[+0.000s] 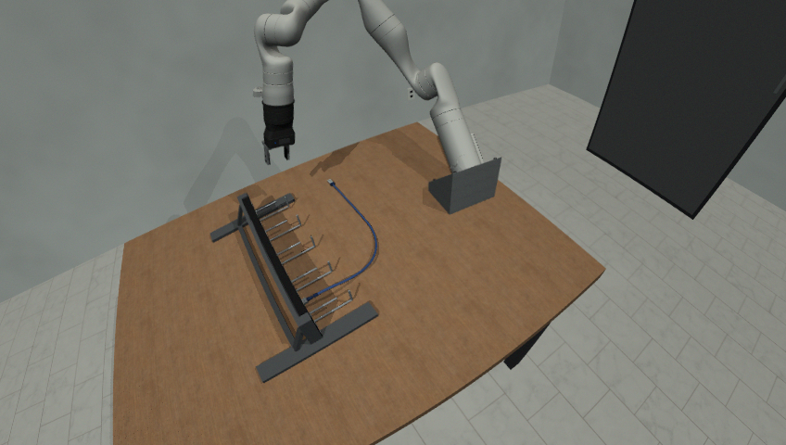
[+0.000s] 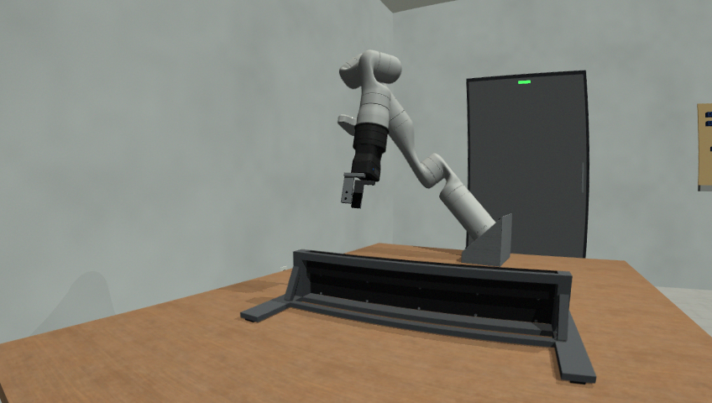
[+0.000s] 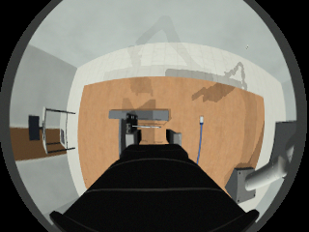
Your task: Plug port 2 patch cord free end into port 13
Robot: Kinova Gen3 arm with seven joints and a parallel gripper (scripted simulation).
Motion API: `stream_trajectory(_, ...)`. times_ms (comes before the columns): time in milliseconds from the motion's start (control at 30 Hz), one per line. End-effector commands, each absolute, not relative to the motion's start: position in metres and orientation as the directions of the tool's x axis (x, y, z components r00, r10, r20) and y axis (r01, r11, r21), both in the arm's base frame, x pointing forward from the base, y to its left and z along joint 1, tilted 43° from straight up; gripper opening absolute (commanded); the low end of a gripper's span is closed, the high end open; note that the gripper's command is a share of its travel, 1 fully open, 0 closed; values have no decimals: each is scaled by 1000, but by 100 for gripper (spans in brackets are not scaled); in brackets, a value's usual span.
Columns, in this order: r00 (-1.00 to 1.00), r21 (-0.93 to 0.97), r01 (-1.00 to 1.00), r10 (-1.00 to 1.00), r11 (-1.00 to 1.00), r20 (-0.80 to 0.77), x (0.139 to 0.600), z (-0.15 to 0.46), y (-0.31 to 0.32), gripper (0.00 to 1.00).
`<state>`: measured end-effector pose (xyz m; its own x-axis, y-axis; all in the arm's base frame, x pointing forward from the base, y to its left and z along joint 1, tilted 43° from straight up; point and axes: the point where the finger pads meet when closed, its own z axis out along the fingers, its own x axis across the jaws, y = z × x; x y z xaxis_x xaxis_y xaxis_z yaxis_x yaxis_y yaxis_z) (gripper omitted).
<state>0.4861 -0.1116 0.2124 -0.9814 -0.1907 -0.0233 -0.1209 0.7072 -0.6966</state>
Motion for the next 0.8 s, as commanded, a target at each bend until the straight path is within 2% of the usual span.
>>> stream_trajectory(0,-990,-690,-101,-143,717,-4,448,222,-123,100)
stream_trajectory(200,-996,-677,-74,-20,732,88,359,224,-140,100)
stream_trajectory(367,-994,-676,-69,5,734,107,341,225,-143,100)
stream_trajectory(600,-994,-675,-68,8,734,109,339,225,-143,100)
stream_trajectory(633,-994,-675,-68,8,734,109,339,225,-143,0)
stream_trajectory(767,-994,-675,-68,7,734,108,339,225,-143,0)
